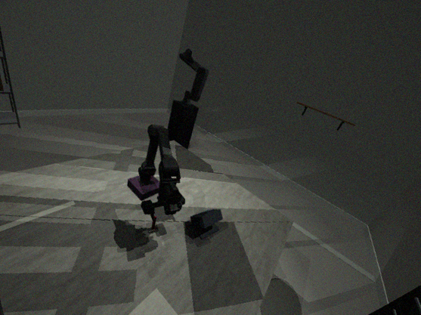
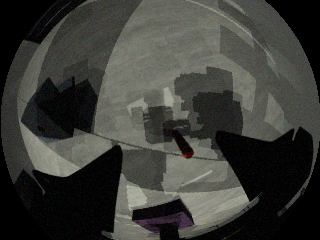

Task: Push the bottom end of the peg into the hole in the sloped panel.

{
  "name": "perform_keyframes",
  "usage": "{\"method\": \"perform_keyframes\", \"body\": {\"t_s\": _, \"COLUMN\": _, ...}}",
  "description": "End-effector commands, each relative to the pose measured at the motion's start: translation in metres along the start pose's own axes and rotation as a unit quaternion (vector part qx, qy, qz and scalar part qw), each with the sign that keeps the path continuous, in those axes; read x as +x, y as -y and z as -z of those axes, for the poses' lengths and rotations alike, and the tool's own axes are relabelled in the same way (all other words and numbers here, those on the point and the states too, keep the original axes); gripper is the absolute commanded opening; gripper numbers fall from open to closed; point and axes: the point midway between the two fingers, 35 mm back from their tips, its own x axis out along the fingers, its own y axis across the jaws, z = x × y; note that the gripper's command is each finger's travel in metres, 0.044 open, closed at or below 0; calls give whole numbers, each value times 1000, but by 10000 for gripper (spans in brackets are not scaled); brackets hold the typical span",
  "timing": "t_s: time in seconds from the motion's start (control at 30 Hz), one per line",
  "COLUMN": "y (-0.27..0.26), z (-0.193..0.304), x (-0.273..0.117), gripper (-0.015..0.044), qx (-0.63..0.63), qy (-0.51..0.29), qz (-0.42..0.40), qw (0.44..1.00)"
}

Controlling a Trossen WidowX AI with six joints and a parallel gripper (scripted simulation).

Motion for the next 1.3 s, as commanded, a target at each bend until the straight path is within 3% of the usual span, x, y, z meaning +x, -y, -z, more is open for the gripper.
{"method": "perform_keyframes", "body": {"t_s": 0.0, "y": 15, "z": 16, "x": 3, "gripper": 440, "qx": -17, "qy": -46, "qz": 7, "qw": 999}}
{"method": "perform_keyframes", "body": {"t_s": 0.43, "y": 22, "z": 25, "x": 5, "gripper": 440, "qx": -27, "qy": -71, "qz": 8, "qw": 997}}
{"method": "perform_keyframes", "body": {"t_s": 1.27, "y": 24, "z": 29, "x": 45, "gripper": 440, "qx": -27, "qy": -71, "qz": 8, "qw": 997}}
